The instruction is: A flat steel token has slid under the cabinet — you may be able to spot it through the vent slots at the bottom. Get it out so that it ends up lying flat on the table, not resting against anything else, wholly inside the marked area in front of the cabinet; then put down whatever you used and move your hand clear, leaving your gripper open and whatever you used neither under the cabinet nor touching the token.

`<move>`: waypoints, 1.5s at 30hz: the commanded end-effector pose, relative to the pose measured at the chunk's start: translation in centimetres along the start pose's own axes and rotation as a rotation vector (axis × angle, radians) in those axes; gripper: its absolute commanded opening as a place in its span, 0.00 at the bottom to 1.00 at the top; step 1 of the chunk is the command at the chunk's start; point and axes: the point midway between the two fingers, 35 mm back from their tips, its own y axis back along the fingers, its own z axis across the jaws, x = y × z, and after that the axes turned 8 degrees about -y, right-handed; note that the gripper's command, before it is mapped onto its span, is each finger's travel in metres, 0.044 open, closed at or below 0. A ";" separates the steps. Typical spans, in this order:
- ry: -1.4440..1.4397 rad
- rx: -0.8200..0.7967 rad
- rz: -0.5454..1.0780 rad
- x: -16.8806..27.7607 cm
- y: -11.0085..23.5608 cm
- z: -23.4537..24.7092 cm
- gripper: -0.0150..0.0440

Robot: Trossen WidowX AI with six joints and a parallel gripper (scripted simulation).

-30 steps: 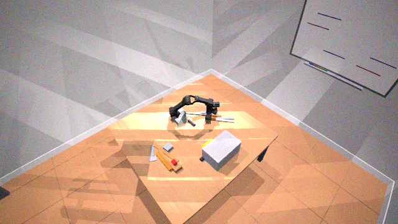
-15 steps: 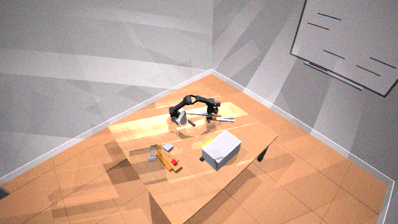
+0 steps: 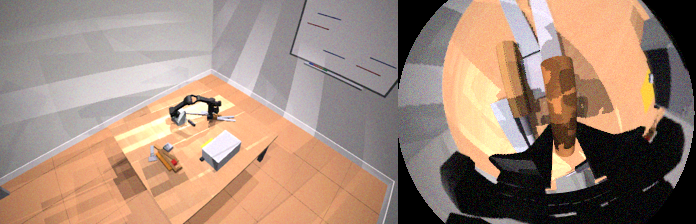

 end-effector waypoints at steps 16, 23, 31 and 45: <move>-0.021 -0.012 -0.020 -1.0 0.6 0.9 0.25; -0.076 -0.012 -0.020 -1.0 0.6 0.9 0.25; -0.139 -0.013 -0.020 -1.0 0.6 0.9 0.25; -0.249 -0.014 -0.019 -1.0 0.6 0.9 0.25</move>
